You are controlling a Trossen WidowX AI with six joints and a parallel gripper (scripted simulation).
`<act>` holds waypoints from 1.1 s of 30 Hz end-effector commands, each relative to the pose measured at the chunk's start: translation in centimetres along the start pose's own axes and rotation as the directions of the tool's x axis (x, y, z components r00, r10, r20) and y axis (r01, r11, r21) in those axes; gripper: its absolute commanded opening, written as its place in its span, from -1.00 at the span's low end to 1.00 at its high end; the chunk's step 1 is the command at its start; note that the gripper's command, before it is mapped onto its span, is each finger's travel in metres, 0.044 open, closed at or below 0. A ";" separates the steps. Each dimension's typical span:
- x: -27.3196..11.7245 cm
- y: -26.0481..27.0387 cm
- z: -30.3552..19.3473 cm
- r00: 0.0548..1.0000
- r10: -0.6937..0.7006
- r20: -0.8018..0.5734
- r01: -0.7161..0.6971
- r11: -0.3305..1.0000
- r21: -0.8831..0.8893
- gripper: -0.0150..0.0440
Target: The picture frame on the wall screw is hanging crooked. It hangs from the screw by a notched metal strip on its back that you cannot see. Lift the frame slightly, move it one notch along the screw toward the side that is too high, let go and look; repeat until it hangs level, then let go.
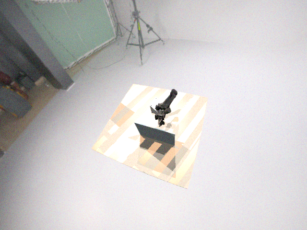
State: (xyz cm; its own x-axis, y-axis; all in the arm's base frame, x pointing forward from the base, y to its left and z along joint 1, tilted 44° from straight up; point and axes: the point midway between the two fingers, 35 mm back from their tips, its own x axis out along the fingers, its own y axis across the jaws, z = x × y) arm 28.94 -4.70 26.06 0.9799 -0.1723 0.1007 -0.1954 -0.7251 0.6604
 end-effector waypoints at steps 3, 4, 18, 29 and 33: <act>-3.8 -0.8 0.9 1.000 -0.005 0.011 0.004 0.998 0.062 0.39; -4.3 -0.9 1.1 1.000 -0.005 0.011 0.004 0.997 0.071 0.39; -5.6 3.6 2.3 1.000 -0.005 0.009 0.003 0.986 0.169 0.39; -6.6 4.9 2.7 1.000 -0.009 0.016 0.006 0.978 0.208 0.39; -6.6 4.9 2.7 1.000 -0.009 0.016 0.006 0.978 0.208 0.39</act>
State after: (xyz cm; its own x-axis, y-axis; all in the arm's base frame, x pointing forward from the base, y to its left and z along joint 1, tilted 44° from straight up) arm 21.52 -9.04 26.28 0.9804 -0.1816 0.0763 -0.1954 -0.8484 0.4920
